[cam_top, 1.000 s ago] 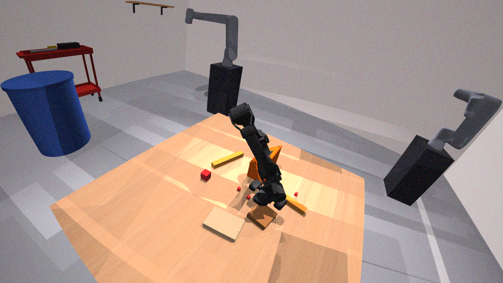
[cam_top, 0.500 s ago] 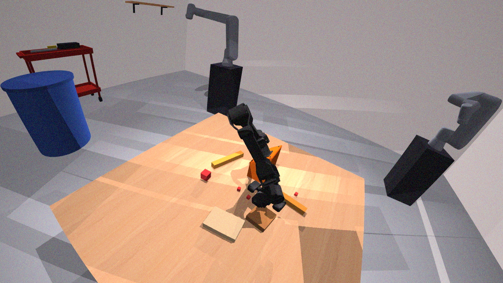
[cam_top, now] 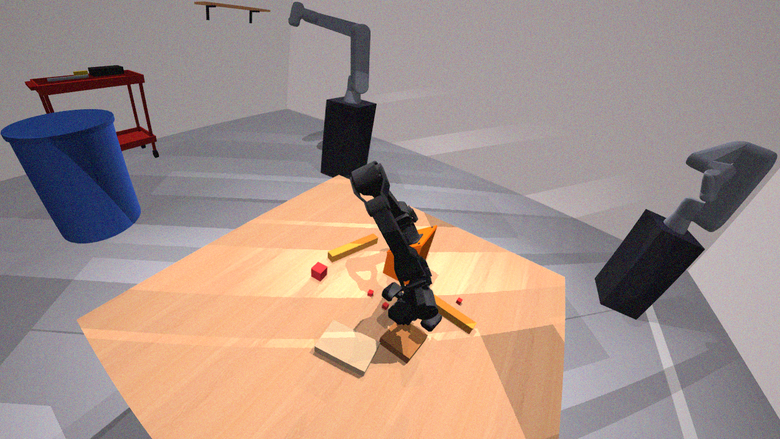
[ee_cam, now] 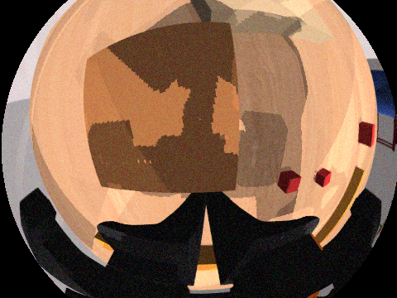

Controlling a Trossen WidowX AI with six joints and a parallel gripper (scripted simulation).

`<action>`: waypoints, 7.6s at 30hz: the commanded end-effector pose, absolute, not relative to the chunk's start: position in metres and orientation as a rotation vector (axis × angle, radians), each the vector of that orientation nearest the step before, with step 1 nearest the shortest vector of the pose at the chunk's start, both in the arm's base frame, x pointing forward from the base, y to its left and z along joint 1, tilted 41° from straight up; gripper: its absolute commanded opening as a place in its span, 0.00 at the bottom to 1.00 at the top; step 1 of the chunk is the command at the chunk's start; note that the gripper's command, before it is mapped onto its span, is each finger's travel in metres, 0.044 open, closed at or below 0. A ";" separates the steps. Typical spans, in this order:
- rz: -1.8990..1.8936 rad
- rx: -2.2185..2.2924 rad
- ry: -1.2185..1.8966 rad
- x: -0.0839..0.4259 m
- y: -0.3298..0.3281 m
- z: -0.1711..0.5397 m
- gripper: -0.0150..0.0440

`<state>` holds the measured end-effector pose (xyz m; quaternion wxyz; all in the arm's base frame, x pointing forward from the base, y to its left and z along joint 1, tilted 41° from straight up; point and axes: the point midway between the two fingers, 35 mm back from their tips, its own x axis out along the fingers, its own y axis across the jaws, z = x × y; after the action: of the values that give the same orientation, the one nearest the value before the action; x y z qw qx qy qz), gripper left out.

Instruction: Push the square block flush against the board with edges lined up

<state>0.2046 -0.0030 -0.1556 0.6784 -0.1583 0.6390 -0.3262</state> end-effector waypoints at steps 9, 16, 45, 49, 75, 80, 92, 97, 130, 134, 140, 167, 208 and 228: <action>-0.732 -0.357 1.433 0.216 -0.004 -0.155 0.25; -0.732 -0.357 1.432 0.221 -0.005 -0.155 0.25; -0.732 -0.357 1.432 0.225 -0.003 -0.156 0.25; -0.732 -0.357 1.432 0.218 -0.001 -0.158 0.25; -0.734 -0.358 1.434 0.194 0.038 -0.121 0.25; -0.734 -0.358 1.434 0.194 0.040 -0.120 0.25; -0.690 -0.276 1.430 0.323 0.029 -0.095 0.25; -0.690 -0.274 1.413 0.365 0.007 -0.080 0.25; -0.600 -0.521 1.498 0.466 -0.135 -0.049 0.25; -0.600 -0.521 1.498 0.464 -0.135 -0.049 0.25; -0.600 -0.521 1.499 0.460 -0.135 -0.049 0.25; -0.600 -0.521 1.500 0.443 -0.134 -0.050 0.25; -0.603 -0.516 1.492 0.485 -0.129 -0.036 0.25; -0.663 -0.447 1.464 0.466 -0.062 -0.039 0.25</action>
<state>0.4657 -0.0574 -0.0411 0.6686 -0.2091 0.6545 -0.2844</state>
